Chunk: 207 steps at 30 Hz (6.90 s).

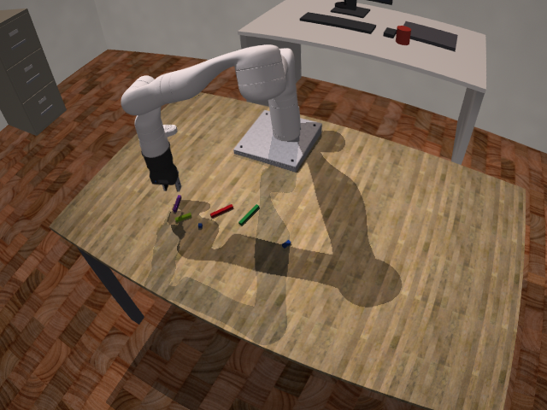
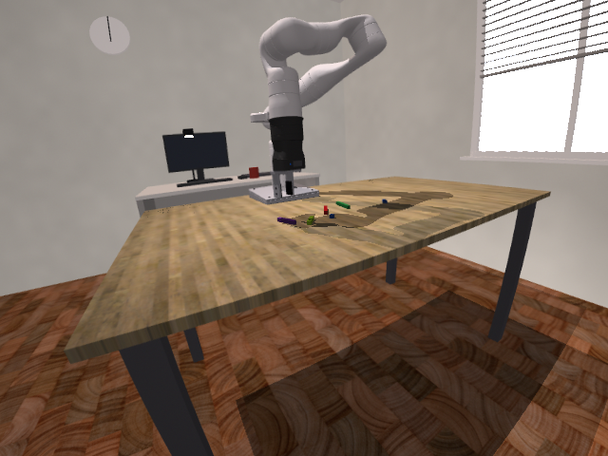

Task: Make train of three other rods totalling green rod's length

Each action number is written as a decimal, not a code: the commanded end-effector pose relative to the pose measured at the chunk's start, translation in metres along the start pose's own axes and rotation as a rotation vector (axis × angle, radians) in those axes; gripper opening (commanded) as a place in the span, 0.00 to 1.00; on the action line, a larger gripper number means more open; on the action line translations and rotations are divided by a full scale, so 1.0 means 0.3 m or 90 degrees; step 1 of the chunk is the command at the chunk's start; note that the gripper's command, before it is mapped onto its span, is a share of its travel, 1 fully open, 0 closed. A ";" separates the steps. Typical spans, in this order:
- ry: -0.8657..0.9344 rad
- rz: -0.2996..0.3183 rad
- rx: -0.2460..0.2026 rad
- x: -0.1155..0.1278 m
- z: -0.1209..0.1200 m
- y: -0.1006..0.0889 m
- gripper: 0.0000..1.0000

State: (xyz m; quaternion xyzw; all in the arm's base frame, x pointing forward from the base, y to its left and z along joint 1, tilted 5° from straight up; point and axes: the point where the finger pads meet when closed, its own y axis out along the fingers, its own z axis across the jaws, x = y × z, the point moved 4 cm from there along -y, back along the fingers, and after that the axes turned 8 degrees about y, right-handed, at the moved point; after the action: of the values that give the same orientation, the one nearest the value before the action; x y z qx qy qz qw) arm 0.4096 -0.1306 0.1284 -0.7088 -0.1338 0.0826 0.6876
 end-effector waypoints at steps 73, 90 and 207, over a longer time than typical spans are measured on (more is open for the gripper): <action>0.000 -0.001 0.000 0.004 -0.002 0.150 0.54; 0.000 -0.001 0.000 0.004 -0.002 0.171 0.54; 0.000 -0.001 0.000 0.005 -0.003 0.227 0.54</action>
State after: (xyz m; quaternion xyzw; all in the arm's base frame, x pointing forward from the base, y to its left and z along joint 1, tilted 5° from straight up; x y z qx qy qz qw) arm 0.4166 -0.1316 0.0609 -0.7087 -0.1345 0.0822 0.6877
